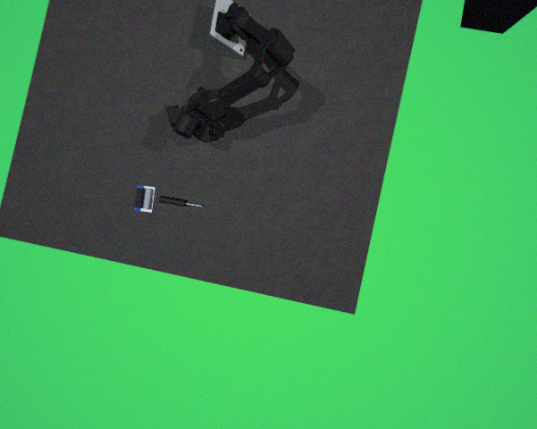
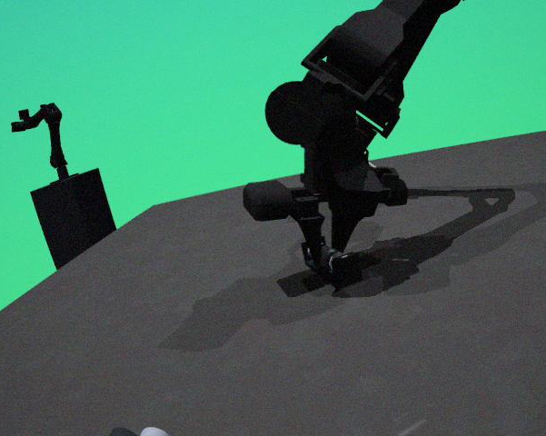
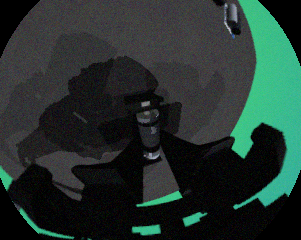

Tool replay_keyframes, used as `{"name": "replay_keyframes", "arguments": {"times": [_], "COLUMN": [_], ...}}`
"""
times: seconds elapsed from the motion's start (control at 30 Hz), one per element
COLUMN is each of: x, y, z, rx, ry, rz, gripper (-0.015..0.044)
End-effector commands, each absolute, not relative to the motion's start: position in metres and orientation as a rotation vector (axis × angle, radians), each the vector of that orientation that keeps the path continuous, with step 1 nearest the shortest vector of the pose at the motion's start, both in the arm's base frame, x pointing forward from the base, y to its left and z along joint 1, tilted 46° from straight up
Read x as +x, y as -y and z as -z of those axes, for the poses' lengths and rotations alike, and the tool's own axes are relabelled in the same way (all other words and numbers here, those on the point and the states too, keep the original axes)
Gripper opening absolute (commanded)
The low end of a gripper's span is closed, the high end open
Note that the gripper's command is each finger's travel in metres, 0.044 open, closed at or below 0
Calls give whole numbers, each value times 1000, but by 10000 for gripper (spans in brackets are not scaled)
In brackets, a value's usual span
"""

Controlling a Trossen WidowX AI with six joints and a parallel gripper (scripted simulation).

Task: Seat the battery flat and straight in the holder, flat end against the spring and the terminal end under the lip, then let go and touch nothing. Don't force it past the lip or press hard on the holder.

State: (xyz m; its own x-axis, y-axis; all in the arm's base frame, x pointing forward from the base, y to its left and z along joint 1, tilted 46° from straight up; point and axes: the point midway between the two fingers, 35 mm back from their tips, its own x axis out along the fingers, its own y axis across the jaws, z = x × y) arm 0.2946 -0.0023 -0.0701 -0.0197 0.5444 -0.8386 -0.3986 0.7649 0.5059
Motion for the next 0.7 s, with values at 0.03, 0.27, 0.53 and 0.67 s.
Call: {"name": "replay_keyframes", "arguments": {"times": [0.03,0.27,0.53,0.67], "x": [288,288,288,288], "y": [-3,-3,-4,-4], "z": [74,74,74,74], "rx": [121,107,96,92], "ry": [-1450,-1470,-1481,-1486], "rz": [-757,-748,-738,-735], "gripper": [76,76,76,76]}}
